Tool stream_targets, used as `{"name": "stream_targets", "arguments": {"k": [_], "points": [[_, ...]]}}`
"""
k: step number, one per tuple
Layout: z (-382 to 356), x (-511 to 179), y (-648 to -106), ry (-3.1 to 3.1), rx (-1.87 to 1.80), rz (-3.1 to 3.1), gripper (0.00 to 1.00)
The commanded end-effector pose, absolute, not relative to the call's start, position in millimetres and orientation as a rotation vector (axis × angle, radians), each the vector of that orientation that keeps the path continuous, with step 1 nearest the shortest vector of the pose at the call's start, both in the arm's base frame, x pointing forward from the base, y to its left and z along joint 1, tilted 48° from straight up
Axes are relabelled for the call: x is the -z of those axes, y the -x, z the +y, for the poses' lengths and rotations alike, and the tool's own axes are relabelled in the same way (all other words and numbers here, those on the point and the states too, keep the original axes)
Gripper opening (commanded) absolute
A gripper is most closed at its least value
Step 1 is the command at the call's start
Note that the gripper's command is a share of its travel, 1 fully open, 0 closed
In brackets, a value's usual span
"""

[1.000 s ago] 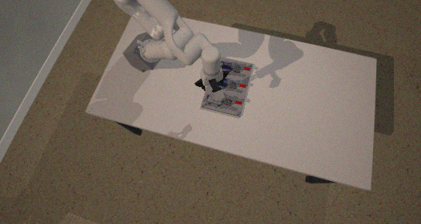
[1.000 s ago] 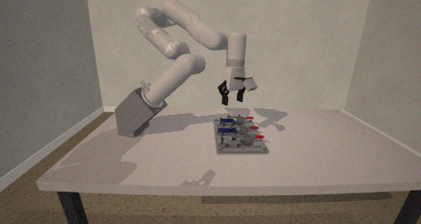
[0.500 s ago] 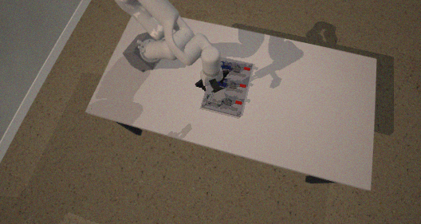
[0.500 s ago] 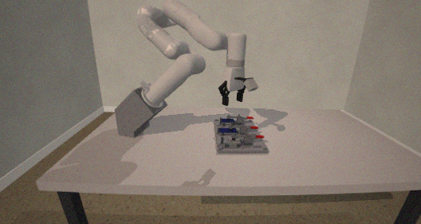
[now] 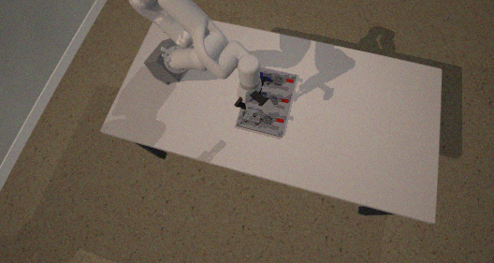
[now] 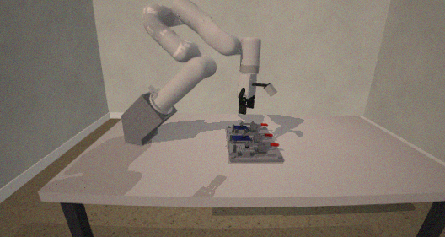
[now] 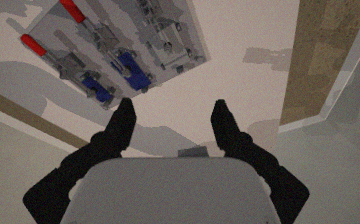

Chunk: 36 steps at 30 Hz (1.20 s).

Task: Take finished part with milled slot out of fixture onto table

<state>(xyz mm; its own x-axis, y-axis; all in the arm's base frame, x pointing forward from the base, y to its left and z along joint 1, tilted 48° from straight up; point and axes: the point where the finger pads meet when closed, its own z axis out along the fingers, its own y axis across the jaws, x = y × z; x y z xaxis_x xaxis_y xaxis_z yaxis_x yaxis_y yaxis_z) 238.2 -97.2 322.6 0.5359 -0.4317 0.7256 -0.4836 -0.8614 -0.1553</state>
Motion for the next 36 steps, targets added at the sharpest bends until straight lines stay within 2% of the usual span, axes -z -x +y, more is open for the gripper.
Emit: {"name": "stream_targets", "arguments": {"k": [1, 16, 25, 36], "points": [[-97.0, -323.3, -240.1, -2.708, -1.237, -0.677, 1.00], [-97.0, -323.3, -240.1, -2.708, -1.237, -0.677, 1.00], [-94.1, -320.1, -248.0, -2.675, -1.158, -0.218, 1.00], [-94.1, -320.1, -248.0, -2.675, -1.158, -0.218, 1.00]]}}
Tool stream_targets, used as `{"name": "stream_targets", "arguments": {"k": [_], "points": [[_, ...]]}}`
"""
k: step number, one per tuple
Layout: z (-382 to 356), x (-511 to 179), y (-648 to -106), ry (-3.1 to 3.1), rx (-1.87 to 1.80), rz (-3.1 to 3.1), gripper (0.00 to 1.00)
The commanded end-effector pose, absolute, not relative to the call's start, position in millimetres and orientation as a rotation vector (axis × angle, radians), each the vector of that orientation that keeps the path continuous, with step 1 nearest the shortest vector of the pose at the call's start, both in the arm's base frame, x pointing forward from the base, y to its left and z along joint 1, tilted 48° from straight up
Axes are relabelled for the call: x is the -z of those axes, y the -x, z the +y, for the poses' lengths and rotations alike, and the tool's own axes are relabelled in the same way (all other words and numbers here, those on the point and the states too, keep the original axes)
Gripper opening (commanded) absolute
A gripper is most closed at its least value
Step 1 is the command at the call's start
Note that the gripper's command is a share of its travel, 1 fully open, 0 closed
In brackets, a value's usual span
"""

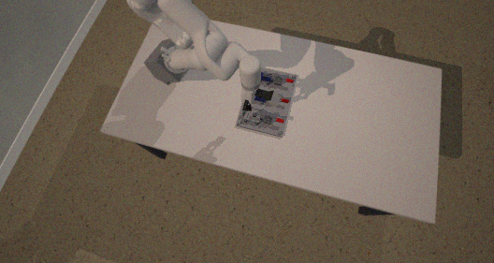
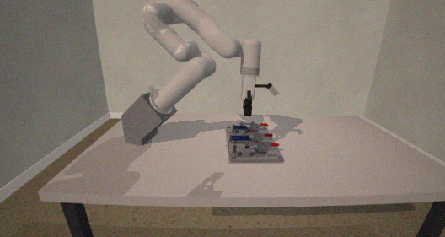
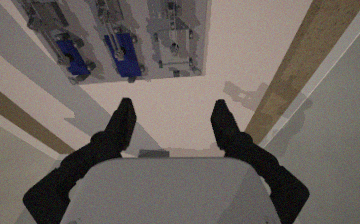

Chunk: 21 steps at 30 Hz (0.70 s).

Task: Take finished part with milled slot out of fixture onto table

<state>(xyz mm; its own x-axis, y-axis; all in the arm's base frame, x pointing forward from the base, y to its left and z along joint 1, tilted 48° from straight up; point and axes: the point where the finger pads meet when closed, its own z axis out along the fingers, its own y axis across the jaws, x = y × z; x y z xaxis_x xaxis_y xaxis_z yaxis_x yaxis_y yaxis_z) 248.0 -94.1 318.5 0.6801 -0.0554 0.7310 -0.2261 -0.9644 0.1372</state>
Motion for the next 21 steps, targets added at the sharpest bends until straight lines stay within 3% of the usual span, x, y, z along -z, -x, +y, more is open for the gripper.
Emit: {"name": "stream_targets", "arguments": {"k": [1, 21], "points": [[-94.1, -320.1, -248.0, -2.675, -1.158, -0.218, 1.00], [-93.0, -319.1, -250.3, -2.655, -1.132, -0.092, 1.00]]}}
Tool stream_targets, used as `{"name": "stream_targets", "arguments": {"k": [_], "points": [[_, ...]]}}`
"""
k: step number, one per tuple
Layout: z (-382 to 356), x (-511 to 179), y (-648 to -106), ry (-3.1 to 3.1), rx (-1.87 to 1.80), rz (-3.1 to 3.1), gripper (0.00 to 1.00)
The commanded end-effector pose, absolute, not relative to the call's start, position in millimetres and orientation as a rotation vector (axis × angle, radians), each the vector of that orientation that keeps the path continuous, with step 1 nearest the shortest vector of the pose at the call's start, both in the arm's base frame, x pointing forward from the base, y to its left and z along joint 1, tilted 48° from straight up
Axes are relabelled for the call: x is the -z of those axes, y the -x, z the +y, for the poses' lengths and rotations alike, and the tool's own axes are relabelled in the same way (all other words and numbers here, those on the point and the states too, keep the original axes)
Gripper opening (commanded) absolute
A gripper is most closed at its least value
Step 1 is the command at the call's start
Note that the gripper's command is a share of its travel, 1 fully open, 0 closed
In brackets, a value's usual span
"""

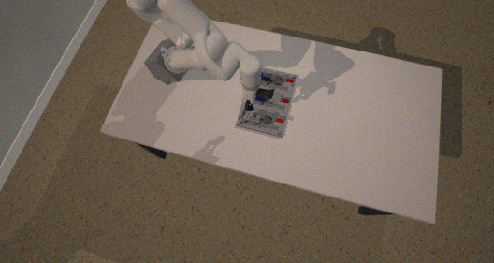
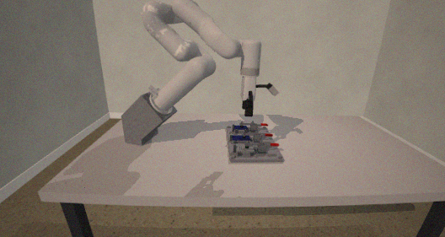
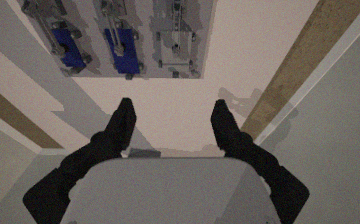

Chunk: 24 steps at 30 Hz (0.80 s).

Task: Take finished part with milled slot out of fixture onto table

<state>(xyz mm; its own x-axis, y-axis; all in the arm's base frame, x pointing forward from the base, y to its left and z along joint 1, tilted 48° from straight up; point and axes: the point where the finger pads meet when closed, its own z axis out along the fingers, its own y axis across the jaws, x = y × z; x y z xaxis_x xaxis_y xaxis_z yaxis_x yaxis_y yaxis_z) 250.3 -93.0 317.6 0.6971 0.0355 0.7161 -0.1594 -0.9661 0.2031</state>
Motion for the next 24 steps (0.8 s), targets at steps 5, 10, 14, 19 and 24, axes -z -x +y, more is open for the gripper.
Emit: {"name": "stream_targets", "arguments": {"k": [5, 10, 14, 19, 24], "points": [[-93.0, -319.1, -250.3, -2.654, -1.132, -0.091, 1.00], [-93.0, -319.1, -250.3, -2.654, -1.132, -0.091, 0.00], [-93.0, -319.1, -250.3, -2.654, -1.132, -0.092, 0.00], [-93.0, -319.2, -250.3, -2.654, -1.132, -0.092, 0.00], [-93.0, -319.2, -250.3, -2.654, -1.132, -0.092, 0.00]]}}
